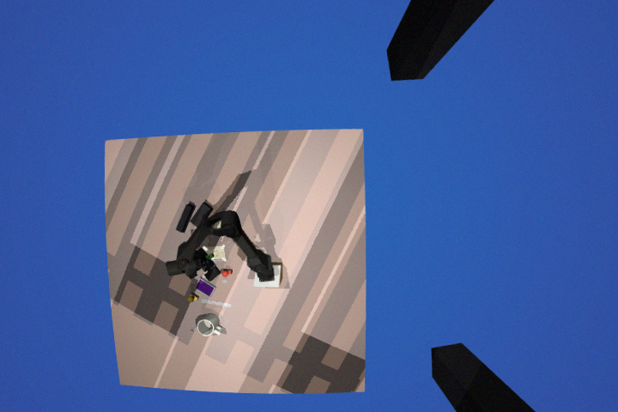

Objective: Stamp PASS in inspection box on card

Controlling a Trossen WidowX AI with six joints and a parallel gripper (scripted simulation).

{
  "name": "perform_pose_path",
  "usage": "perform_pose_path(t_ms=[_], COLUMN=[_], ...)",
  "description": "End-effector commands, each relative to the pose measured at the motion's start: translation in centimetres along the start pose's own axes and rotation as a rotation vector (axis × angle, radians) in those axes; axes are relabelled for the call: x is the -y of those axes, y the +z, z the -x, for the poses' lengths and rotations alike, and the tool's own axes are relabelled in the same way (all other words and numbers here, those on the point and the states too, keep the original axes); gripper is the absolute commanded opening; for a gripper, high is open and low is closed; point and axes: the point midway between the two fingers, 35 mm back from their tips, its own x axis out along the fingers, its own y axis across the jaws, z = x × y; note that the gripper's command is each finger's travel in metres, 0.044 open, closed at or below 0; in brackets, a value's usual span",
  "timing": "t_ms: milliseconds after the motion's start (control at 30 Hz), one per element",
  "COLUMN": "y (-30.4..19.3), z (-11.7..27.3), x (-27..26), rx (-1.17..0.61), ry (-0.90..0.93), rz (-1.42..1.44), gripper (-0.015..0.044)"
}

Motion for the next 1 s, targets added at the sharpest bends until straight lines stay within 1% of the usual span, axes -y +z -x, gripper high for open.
perform_pose_path(t_ms=[0,967], y=[-0.2,-0.3], z=[-0.4,-2.3], x=[0.0,0.0], rx=[-0.007,-0.007], ry=[-0.002,-0.003], rz=[0.004,0.005], gripper=[0.0000,0.0000])
